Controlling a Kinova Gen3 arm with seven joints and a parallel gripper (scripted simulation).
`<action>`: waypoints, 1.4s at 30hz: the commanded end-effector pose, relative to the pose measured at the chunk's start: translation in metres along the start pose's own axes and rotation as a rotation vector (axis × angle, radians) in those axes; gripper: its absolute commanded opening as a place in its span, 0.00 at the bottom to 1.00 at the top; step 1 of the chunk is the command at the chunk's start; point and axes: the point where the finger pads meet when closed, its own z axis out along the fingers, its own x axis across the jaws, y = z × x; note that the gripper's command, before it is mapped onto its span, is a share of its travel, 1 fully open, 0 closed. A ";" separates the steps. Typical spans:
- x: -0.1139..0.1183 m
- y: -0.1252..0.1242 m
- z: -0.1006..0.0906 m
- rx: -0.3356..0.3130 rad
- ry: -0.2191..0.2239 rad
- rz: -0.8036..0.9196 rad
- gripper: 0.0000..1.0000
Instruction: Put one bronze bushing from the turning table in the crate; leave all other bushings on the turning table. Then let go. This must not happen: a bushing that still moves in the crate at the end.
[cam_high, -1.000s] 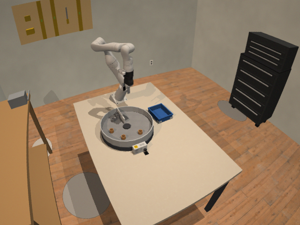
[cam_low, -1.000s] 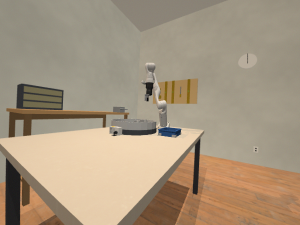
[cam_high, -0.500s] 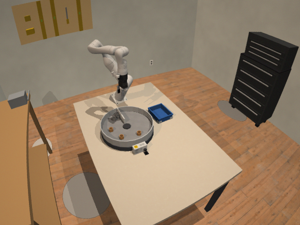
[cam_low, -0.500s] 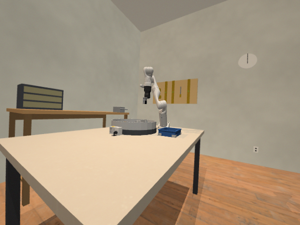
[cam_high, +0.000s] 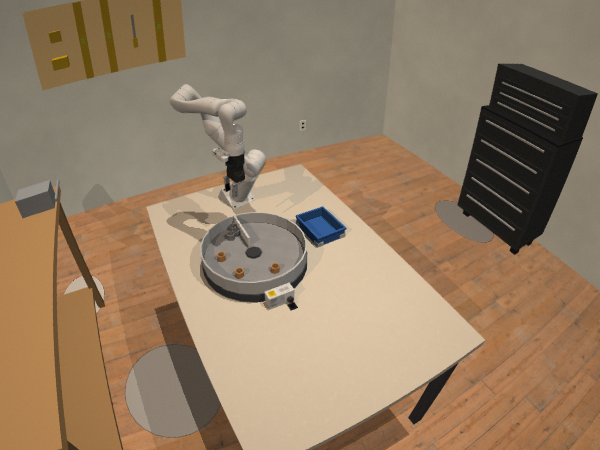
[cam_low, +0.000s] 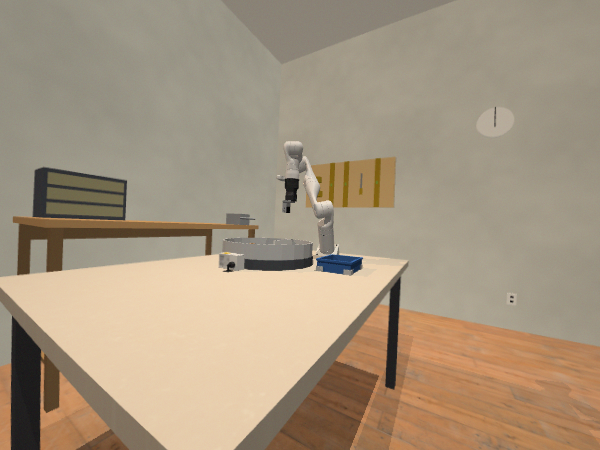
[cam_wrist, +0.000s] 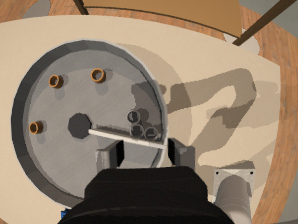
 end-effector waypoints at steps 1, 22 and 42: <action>0.004 -0.002 0.003 -0.007 -0.009 -0.006 1.00; -0.001 -0.010 0.009 -0.007 -0.024 -0.026 1.00; 0.000 -0.009 0.007 -0.007 -0.023 -0.020 1.00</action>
